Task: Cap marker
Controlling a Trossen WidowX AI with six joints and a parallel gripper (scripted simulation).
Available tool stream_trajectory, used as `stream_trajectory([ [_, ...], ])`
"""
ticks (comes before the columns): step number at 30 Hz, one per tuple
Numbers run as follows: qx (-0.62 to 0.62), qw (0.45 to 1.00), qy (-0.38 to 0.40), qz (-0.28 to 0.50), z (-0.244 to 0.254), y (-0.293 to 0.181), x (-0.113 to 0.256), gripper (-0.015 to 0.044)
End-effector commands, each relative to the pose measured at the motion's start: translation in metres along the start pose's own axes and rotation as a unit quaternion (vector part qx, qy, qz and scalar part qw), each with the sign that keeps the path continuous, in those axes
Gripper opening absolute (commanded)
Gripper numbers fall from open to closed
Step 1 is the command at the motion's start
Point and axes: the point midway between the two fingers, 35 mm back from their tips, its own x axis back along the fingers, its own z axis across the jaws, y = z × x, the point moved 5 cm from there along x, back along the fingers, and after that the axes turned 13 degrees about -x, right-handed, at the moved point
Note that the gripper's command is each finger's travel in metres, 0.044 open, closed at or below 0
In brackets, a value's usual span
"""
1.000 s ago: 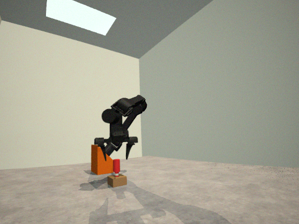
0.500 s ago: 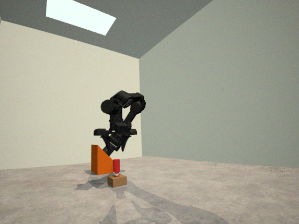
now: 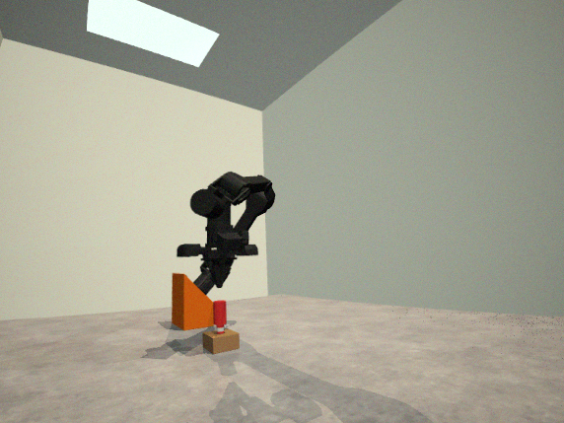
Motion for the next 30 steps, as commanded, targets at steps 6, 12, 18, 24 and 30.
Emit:
stream_trajectory([
  [6,0.003,1.0,0.001,-0.001,0.0,0.0,-0.004,0.0],
  [12,0.003,1.0,0.001,-0.001,0.0,0.0,-0.013,0.0],
  [18,0.003,1.0,0.001,-0.001,0.0,0.0,-0.022,0.0],
  [24,0.004,1.0,0.001,-0.001,0.0,0.0,-0.031,0.0],
  [30,0.004,1.0,0.002,-0.001,0.0,0.001,-0.04,0.0],
])
